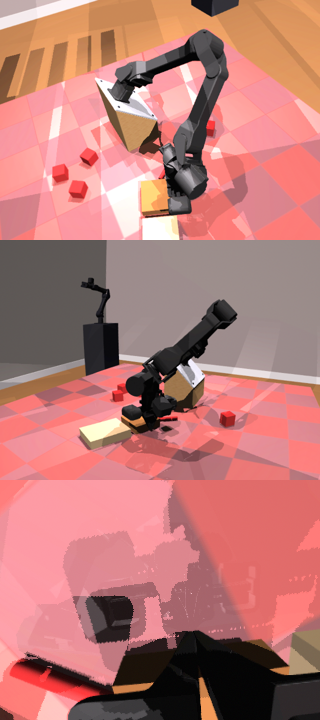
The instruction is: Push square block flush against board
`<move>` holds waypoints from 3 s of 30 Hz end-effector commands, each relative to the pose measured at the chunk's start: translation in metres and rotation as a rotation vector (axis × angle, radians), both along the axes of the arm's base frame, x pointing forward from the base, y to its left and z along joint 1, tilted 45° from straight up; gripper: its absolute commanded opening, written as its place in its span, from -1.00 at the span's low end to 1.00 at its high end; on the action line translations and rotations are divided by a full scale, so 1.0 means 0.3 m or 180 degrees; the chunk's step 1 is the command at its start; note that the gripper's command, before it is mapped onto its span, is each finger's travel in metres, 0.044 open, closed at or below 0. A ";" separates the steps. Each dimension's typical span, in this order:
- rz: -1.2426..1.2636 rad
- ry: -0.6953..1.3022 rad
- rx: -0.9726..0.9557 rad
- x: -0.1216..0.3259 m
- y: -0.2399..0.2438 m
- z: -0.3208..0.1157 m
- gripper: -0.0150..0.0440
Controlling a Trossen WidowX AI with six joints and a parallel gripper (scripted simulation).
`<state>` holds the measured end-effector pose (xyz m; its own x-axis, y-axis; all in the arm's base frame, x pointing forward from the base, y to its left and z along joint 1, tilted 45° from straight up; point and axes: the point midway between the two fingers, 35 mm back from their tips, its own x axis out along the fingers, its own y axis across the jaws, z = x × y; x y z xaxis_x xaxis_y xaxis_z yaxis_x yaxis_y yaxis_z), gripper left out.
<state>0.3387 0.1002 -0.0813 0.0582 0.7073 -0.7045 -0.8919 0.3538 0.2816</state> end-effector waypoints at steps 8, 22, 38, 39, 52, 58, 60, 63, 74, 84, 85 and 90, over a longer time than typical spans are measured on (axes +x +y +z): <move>0.0013 0.0029 -0.0013 0.016 0.027 0.017 -0.49; 0.0013 0.0026 -0.0009 0.054 0.071 0.064 -0.49; 0.0022 0.0031 -0.0009 0.065 0.032 0.150 -0.49; 0.0017 0.0027 -0.0012 0.061 -0.006 0.188 -0.49; -0.0017 0.0026 -0.0098 -0.017 -0.227 0.027 -0.49; 0.0031 0.0011 -0.0062 -0.193 -0.408 -0.161 -0.49; 0.0037 0.0006 -0.0047 -0.218 -0.423 -0.180 -0.49; 0.0037 0.0006 -0.0047 -0.218 -0.423 -0.180 -0.49; 0.0038 0.0007 -0.0034 -0.212 -0.291 -0.310 -0.49; 0.0038 0.0007 -0.0035 -0.202 -0.279 -0.297 -0.49; 0.0038 0.0007 -0.0035 -0.200 -0.277 -0.295 -0.49; 0.0037 0.0008 -0.0035 -0.194 -0.268 -0.287 -0.49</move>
